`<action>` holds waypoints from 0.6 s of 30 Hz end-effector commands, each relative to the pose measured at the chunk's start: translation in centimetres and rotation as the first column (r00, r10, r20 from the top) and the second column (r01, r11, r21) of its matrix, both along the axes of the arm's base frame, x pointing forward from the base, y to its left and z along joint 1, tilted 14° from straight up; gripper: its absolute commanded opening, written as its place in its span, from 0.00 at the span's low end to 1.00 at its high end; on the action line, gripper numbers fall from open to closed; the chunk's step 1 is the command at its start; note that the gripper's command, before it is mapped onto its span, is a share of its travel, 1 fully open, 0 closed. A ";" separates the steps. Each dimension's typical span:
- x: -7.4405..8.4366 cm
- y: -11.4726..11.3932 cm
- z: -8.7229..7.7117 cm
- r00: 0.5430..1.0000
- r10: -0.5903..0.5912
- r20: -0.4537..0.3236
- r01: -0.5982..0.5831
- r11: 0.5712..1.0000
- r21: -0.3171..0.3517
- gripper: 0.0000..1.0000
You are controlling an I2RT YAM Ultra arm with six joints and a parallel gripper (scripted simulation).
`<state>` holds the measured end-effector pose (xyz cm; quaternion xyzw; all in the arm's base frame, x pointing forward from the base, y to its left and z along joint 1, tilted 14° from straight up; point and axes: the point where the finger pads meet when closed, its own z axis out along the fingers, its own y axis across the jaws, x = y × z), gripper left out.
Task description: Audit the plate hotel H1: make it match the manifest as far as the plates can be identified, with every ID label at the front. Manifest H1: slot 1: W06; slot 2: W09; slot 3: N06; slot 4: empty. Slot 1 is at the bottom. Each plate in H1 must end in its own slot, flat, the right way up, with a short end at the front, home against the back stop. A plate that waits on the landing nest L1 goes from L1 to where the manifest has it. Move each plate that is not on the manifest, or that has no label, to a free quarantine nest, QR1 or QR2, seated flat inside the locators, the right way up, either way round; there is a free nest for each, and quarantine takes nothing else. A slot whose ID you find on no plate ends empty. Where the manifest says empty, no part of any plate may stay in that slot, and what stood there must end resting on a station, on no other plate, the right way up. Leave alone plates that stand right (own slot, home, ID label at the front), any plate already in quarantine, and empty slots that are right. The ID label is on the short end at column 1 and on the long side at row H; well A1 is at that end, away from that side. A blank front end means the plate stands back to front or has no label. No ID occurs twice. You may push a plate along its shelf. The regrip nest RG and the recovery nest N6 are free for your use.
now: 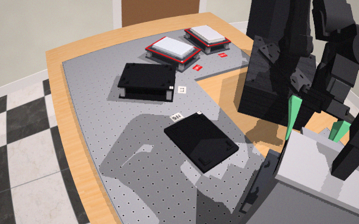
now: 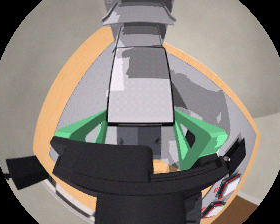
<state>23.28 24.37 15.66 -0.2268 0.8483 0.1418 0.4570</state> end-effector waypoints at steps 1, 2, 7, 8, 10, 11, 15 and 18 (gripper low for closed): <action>1.0 1.0 2.0 1.000 0.001 0.031 -0.002 0.999 0.043 0.86; 1.1 1.0 2.0 1.000 0.001 0.031 -0.002 0.999 0.043 0.86; 1.0 1.1 2.8 0.999 0.006 0.045 -0.009 0.998 0.064 0.86; 1.0 1.1 2.8 0.999 0.004 0.045 -0.007 0.998 0.063 0.86; 1.0 1.1 2.8 0.999 0.003 0.045 -0.006 0.998 0.062 0.86; 1.0 1.1 2.8 0.999 0.003 0.045 -0.006 0.998 0.062 0.86; 1.0 1.1 2.5 0.999 0.003 0.042 -0.005 0.998 0.057 0.86; 1.1 1.2 2.3 0.999 0.003 0.039 -0.005 0.999 0.053 0.86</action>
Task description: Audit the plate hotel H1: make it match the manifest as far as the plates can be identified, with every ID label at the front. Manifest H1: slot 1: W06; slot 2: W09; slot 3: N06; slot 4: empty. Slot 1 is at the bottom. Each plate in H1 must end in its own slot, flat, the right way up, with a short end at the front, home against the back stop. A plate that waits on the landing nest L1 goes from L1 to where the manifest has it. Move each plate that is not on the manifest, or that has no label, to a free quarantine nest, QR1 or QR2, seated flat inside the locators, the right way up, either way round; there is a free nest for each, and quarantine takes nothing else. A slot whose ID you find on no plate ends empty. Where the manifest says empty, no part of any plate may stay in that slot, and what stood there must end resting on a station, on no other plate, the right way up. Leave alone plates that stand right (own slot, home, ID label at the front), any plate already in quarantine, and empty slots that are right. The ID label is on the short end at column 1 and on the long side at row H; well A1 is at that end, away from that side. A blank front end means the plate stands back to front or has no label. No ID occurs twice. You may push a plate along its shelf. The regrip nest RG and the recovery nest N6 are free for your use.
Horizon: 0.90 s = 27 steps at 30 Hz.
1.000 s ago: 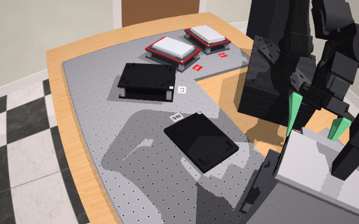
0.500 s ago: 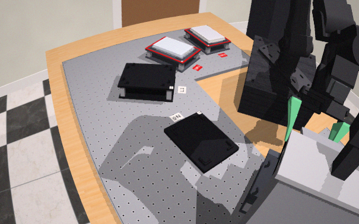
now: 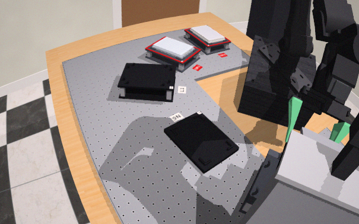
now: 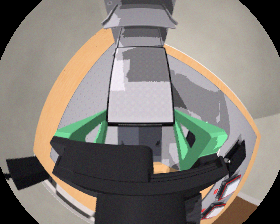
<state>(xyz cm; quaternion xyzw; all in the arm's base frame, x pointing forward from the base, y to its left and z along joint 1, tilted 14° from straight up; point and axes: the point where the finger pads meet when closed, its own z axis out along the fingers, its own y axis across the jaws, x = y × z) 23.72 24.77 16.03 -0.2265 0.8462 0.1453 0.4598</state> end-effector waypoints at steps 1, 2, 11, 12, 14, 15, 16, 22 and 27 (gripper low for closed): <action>0.6 0.8 1.9 0.999 0.000 0.033 -0.001 0.999 0.044 0.86; 0.7 0.8 1.8 1.000 0.000 0.031 -0.001 0.999 0.042 0.86; 0.7 0.9 2.4 0.999 0.003 0.043 -0.006 0.998 0.059 0.86; 0.9 0.9 2.0 0.999 0.001 0.036 -0.003 0.999 0.049 0.86; 1.2 1.0 1.4 1.000 -0.003 0.027 0.002 0.999 0.035 0.86; 1.3 1.0 1.4 1.000 -0.002 0.027 0.001 0.999 0.035 0.86; 1.3 1.1 1.4 1.000 -0.001 0.027 0.001 0.999 0.035 0.86; 1.6 1.3 1.5 1.000 -0.001 0.027 0.001 0.999 0.035 0.86; 1.8 1.3 1.7 1.000 -0.002 0.028 0.001 0.999 0.037 0.86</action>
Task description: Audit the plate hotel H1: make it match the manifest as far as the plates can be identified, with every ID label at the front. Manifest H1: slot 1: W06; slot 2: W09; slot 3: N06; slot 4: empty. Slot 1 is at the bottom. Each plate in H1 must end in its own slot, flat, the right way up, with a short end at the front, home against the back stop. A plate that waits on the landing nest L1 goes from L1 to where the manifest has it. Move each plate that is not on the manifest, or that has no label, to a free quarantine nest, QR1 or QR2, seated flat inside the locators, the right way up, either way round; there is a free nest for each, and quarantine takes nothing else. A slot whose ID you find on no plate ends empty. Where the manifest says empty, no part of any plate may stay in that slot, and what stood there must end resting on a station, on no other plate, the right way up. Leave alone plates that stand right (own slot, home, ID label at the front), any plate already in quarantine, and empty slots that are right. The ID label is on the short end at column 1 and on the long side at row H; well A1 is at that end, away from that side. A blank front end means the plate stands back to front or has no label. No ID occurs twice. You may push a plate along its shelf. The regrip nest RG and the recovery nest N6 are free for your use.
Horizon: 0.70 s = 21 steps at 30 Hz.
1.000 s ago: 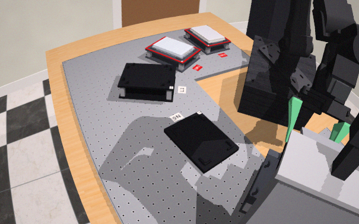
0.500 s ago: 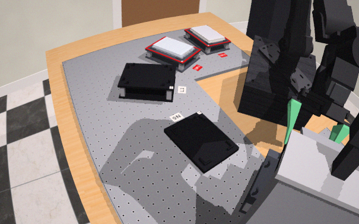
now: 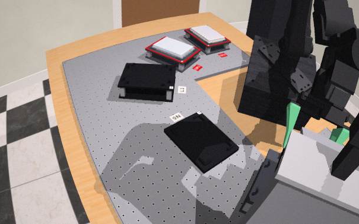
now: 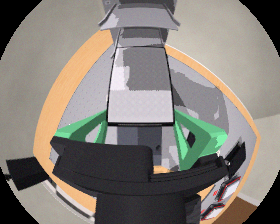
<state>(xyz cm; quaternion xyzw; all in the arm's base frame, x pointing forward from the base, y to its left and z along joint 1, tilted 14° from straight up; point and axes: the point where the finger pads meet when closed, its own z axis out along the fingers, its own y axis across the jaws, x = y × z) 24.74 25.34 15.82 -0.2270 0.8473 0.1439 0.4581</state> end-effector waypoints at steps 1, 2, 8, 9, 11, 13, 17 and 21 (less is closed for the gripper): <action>0.7 0.8 2.3 0.999 0.001 0.039 -0.003 0.999 0.051 0.86; 0.9 0.9 1.8 1.000 0.000 0.031 -0.001 0.999 0.039 0.86; 1.2 1.1 1.9 0.999 0.000 0.033 -0.002 0.999 0.043 0.86; 1.3 1.0 1.9 0.999 -0.002 0.034 0.000 0.999 0.043 0.86; 1.5 1.2 1.7 1.000 -0.001 0.030 0.000 0.999 0.039 0.86; 1.5 1.3 1.7 1.000 0.001 0.031 -0.002 0.999 0.039 0.86; 1.7 1.3 1.7 1.000 -0.002 0.031 0.001 0.999 0.039 0.86; 2.0 1.4 1.7 1.000 -0.002 0.031 0.001 0.999 0.039 0.86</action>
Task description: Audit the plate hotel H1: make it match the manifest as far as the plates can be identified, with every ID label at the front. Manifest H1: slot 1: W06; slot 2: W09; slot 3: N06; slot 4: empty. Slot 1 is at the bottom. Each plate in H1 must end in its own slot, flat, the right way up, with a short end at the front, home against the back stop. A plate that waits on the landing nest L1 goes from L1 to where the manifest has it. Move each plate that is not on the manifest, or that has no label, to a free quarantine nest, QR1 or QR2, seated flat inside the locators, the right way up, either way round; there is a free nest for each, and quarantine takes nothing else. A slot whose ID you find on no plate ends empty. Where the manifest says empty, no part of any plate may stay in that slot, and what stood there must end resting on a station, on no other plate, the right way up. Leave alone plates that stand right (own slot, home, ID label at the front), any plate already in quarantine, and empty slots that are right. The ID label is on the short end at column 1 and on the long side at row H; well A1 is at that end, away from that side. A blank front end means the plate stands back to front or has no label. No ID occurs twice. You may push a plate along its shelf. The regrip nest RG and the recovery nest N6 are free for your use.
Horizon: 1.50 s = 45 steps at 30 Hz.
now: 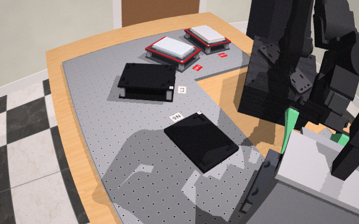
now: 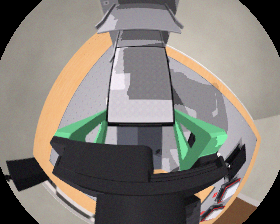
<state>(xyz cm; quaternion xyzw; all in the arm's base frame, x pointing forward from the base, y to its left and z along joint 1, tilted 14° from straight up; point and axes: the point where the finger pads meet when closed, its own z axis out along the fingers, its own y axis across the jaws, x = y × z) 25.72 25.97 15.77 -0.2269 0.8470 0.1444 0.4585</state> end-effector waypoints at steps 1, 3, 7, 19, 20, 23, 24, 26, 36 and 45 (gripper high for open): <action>1.0 0.8 1.7 1.000 -0.002 0.030 0.001 0.999 0.038 0.86; 1.1 1.0 1.7 1.000 0.001 0.030 -0.002 0.999 0.038 0.86; 1.4 1.1 1.7 1.000 -0.001 0.030 0.000 0.999 0.039 0.86; 1.9 1.5 1.5 1.000 0.000 0.030 -0.001 0.999 0.038 0.86; 2.0 1.5 1.5 1.000 0.001 0.030 -0.002 0.999 0.039 0.86; 2.2 1.5 1.5 1.000 -0.002 0.030 0.001 0.999 0.039 0.86; 2.2 1.6 1.5 1.000 -0.001 0.030 0.000 0.999 0.039 0.86; 2.3 1.7 1.5 1.000 0.000 0.031 -0.001 0.999 0.038 0.86; 2.2 1.8 2.2 0.999 0.002 0.043 -0.005 0.998 0.058 0.86; 1.9 1.4 0.7 1.000 0.000 0.021 -0.001 1.000 0.027 0.86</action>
